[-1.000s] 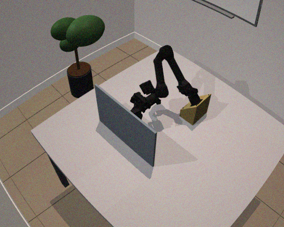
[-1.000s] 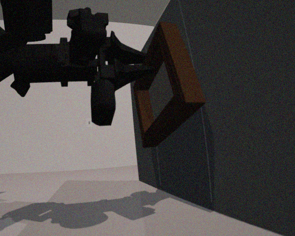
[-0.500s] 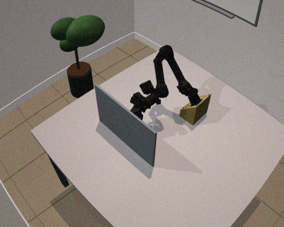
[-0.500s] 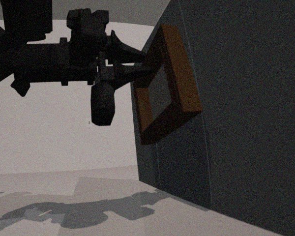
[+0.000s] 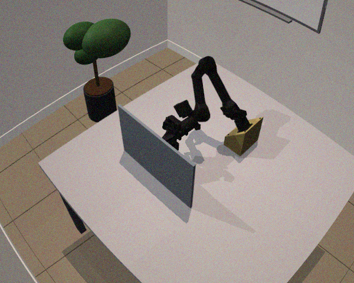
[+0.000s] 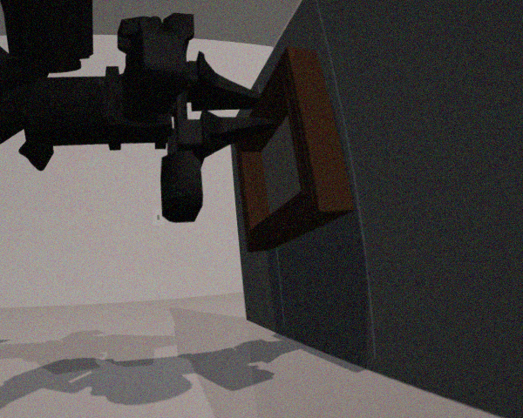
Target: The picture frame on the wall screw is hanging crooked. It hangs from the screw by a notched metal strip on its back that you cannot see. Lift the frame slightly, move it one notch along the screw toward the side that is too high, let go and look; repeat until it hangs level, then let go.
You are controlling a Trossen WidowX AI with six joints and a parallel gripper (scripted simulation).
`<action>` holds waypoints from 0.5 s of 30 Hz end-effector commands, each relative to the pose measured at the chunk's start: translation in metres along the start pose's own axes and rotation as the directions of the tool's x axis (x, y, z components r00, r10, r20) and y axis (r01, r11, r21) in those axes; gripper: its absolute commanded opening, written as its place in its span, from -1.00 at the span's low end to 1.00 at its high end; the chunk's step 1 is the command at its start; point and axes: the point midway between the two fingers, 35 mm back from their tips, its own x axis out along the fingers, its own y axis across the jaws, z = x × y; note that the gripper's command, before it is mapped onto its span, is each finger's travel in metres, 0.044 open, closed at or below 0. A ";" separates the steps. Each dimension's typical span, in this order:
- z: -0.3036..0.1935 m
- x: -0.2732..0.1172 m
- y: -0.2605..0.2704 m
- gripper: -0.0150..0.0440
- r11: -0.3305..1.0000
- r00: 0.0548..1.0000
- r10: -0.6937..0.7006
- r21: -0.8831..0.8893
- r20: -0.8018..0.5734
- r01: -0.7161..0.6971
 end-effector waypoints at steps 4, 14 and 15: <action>0.000 0.000 0.000 -0.49 0.999 1.000 -0.004 0.036 0.000 0.004; 0.000 0.000 0.000 -0.40 0.998 1.000 0.000 0.068 0.000 0.000; 0.000 0.000 0.000 -0.31 0.998 1.000 0.000 0.068 0.000 0.000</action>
